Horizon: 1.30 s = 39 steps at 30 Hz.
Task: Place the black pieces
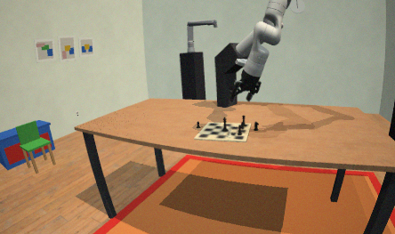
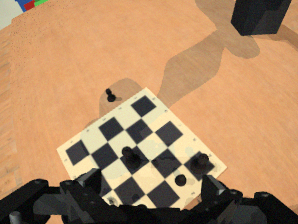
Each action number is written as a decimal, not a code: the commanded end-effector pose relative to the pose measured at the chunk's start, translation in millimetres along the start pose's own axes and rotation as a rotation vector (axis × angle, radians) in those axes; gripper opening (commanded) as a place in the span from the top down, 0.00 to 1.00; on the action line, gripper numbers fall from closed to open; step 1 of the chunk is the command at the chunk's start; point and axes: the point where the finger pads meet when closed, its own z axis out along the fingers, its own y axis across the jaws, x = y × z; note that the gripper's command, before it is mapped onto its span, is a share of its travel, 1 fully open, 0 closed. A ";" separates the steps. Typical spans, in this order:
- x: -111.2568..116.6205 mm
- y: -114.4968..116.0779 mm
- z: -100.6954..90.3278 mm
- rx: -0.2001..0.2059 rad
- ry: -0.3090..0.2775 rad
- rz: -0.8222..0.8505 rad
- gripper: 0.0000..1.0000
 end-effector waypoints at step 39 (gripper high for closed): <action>38.2 -30.5 21.4 -0.072 -0.050 0.200 0.00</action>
